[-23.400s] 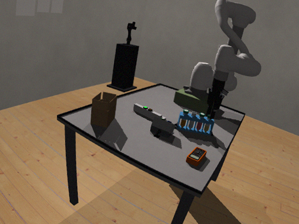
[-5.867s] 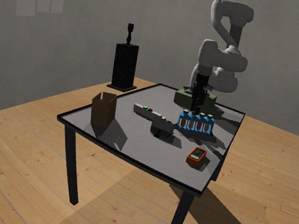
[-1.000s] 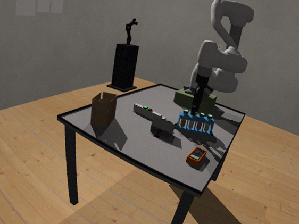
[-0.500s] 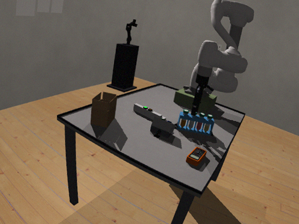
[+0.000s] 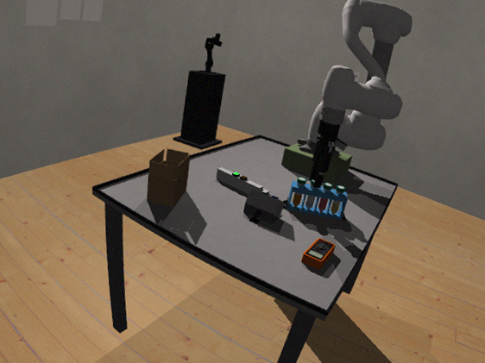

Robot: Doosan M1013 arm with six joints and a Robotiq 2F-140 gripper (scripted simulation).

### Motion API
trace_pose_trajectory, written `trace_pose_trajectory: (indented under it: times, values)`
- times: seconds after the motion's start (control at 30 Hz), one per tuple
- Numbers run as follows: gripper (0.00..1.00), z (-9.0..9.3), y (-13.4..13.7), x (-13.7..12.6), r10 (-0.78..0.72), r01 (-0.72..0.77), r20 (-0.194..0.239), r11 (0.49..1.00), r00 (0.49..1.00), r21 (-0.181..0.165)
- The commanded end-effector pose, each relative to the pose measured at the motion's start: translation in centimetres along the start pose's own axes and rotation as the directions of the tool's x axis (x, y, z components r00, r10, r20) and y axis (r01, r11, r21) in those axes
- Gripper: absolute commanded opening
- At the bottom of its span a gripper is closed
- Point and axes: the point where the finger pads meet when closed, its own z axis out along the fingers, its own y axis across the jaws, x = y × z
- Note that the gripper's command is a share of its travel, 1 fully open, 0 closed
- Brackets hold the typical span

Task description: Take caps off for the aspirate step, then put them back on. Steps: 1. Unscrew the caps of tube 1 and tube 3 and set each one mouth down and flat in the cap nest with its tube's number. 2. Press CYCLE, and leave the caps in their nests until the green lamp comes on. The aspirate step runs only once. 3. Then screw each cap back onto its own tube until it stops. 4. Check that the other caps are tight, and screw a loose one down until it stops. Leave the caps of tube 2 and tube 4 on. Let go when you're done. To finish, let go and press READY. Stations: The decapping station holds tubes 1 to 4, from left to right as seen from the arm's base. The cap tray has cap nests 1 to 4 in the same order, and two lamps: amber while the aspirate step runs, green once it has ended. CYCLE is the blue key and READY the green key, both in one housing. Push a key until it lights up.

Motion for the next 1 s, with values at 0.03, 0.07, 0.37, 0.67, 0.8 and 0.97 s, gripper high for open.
trace_pose_trajectory:
  times: [0.03,0.07,0.37,0.67,0.8,0.97]
  values:
    - [0.41,-0.06,0.03,-0.01,-0.141,0.14,-0.011,0.99,0.99,-0.007]
    - [0.41,-0.06,0.03,-0.01,-0.18,0.18,-0.011,0.984,0.984,-0.007]
    - [0.3,-0.06,0.03,-0.01,-0.293,0.293,-0.01,0.956,0.956,-0.008]
    - [0.3,-0.06,0.03,-0.01,-0.293,0.293,-0.009,0.956,0.956,-0.008]
    - [0.3,-0.06,0.03,-0.01,-0.293,0.293,-0.009,0.956,0.956,-0.008]
    - [0.3,-0.05,0.03,-0.01,-0.047,0.047,-0.012,0.999,0.999,-0.006]
